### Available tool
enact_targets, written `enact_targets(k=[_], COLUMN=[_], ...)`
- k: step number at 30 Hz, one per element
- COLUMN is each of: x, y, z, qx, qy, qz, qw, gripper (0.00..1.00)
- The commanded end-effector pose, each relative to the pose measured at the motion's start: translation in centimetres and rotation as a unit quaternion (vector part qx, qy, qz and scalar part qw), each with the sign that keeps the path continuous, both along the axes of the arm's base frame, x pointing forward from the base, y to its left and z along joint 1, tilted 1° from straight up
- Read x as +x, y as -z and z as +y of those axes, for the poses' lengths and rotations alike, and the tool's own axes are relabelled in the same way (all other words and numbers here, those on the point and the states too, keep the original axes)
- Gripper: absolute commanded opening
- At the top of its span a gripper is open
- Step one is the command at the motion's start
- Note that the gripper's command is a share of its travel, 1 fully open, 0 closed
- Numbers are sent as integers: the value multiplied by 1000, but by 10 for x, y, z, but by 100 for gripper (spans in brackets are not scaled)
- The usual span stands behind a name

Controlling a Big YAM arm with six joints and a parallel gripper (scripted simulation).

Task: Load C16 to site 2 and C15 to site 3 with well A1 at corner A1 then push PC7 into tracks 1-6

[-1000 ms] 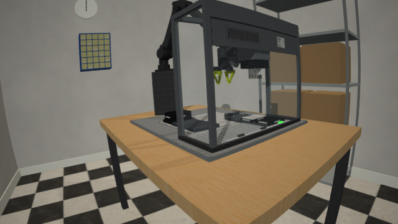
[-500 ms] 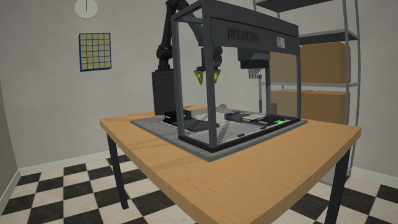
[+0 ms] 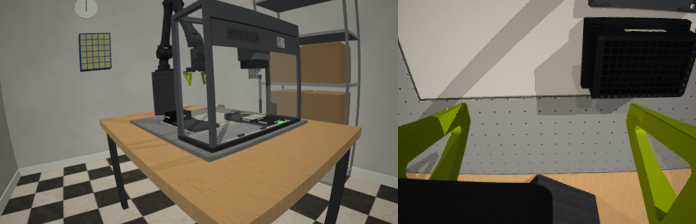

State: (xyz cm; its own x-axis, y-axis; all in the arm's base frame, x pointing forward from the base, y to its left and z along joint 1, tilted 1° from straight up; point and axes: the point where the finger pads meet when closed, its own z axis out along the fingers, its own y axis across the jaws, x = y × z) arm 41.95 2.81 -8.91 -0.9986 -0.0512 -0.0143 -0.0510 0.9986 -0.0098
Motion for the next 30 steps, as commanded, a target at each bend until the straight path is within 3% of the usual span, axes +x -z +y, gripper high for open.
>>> enact_targets(k=[1,2,30], x=[14,15,15], y=[-3,-9,-9], z=[10,5,5], qx=[2,2,2], qy=[-25,-14,-14], qz=[-13,-18,-18], qw=[1000,1000,1000], gripper=[100,100,100])
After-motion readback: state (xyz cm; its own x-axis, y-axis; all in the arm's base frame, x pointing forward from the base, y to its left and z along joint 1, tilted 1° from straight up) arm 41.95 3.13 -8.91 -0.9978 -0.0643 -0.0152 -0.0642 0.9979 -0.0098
